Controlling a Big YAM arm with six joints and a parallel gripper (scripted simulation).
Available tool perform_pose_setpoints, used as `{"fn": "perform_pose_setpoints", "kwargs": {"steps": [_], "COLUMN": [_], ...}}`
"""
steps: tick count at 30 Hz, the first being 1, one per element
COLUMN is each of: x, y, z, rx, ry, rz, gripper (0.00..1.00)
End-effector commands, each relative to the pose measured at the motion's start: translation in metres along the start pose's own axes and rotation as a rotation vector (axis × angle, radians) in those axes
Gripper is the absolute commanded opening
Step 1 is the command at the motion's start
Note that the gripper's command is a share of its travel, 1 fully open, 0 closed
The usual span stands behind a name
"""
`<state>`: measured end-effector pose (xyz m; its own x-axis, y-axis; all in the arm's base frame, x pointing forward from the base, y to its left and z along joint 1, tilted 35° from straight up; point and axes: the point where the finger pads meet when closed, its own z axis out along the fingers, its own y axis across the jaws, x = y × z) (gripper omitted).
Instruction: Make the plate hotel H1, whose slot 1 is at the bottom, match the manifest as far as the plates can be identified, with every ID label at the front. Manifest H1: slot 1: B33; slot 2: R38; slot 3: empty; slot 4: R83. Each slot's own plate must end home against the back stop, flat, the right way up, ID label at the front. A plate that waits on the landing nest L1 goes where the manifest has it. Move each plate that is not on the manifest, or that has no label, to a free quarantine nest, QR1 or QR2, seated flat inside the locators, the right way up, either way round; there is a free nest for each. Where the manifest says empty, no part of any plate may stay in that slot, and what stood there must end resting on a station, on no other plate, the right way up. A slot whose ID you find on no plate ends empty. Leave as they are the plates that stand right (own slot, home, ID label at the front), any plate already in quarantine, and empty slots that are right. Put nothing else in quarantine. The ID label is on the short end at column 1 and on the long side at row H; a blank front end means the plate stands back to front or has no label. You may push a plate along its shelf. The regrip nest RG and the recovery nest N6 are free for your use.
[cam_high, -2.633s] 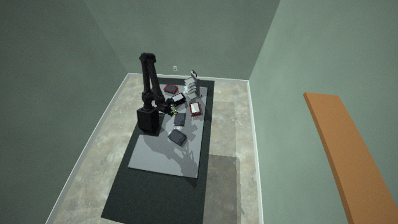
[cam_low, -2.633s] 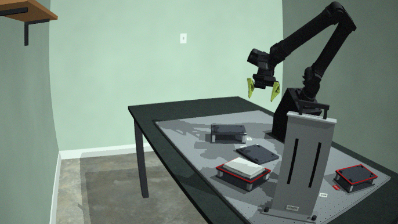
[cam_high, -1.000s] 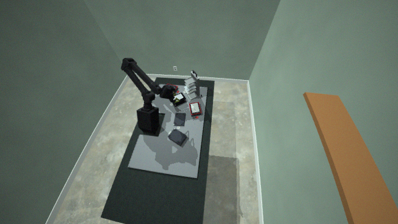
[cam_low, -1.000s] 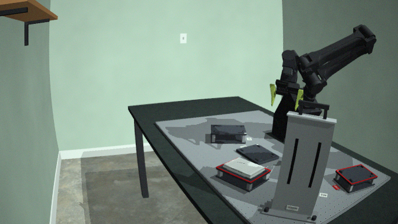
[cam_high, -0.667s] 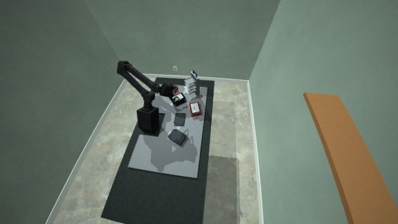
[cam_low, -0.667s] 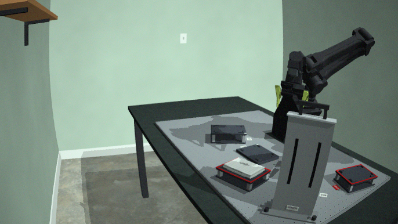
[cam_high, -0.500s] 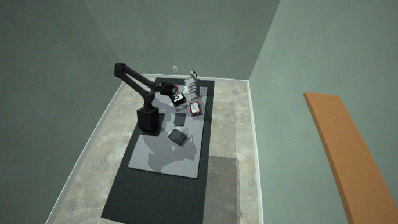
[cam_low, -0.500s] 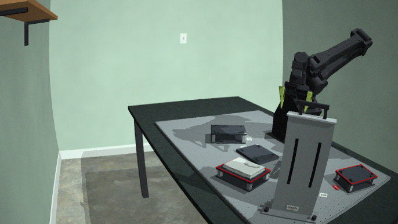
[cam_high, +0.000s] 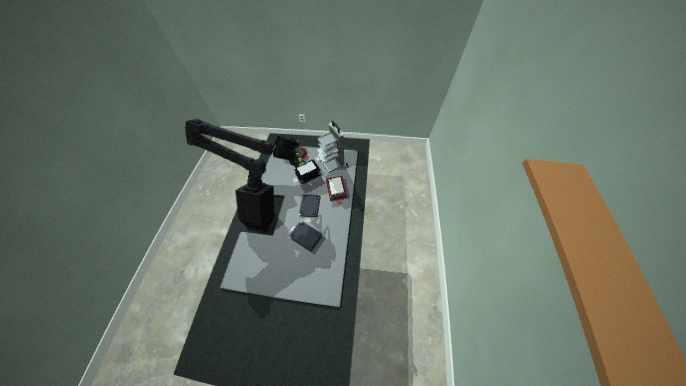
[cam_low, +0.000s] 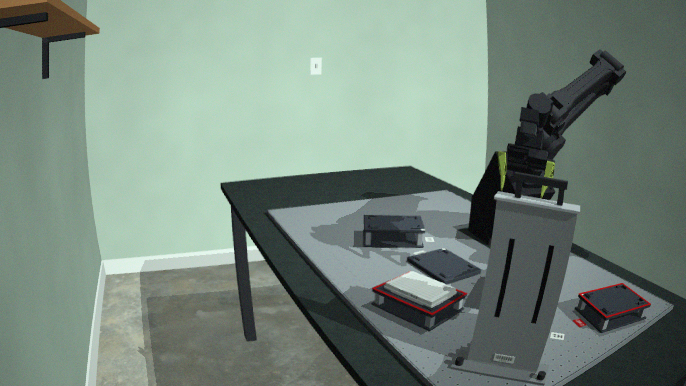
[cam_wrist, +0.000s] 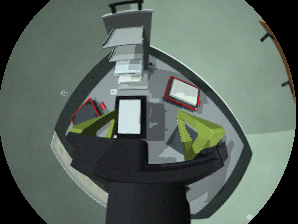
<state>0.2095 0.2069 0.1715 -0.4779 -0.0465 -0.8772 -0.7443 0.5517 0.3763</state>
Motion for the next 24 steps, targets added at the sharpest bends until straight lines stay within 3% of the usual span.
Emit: {"fn": "perform_pose_setpoints", "kwargs": {"steps": [1,9,10,11,18,19,24], "x": [-0.034,-0.035,-0.023,-0.035,-0.038,-0.008,0.006], "y": [0.025,0.046,0.045,0.053,0.076,0.064,0.064], "z": [-0.004,-0.005,-0.003,-0.005,-0.006,0.005,0.017], "rx": [-0.035,-0.039,-0.033,-0.04,-0.044,-0.03,-0.029], "ry": [-0.044,-0.047,-0.027,-0.048,-0.052,-0.013,-0.01], "rz": [-0.002,0.005,0.015,0.007,0.015,0.025,0.027], "gripper": [1.0,1.0,1.0,1.0,1.0,1.0,1.0]}}
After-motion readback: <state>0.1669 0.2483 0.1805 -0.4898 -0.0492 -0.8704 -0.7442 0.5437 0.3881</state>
